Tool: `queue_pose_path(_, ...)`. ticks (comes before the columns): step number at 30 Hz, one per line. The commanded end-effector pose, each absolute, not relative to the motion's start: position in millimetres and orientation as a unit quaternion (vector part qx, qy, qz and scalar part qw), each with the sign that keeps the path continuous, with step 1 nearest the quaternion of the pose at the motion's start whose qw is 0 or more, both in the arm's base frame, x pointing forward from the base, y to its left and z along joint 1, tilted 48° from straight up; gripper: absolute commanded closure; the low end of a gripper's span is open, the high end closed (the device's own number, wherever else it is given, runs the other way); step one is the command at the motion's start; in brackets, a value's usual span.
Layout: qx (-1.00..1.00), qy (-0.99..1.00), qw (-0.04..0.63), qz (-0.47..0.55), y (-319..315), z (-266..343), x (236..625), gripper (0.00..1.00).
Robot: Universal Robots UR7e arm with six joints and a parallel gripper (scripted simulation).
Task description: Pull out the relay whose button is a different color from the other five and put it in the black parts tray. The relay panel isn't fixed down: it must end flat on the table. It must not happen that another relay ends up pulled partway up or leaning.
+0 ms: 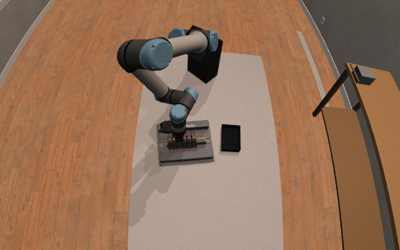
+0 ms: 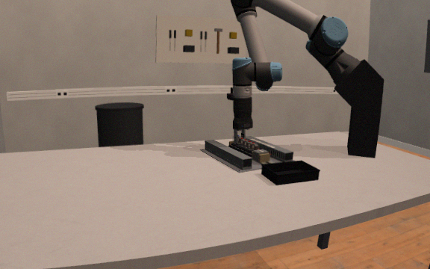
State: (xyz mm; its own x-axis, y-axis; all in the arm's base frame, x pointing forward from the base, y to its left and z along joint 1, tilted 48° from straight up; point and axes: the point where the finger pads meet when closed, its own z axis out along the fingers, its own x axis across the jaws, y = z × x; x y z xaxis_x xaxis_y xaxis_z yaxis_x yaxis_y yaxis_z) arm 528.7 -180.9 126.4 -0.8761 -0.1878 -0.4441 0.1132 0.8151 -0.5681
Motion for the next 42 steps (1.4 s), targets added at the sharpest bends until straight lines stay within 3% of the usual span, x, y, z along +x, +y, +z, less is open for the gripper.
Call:
queue_pose_path(1, -0.020, 0.920, 0.247, -0.303, -180.7, 126.9, 528.8, 1.00)
queue_pose_path(15, -0.016, 0.923, 0.236, -0.304, -180.5, 127.3, 529.4, 1.00)
queue_pose_path(42, -0.029, 0.912, 0.274, -0.303, -180.0, 127.9, 528.8, 1.00)
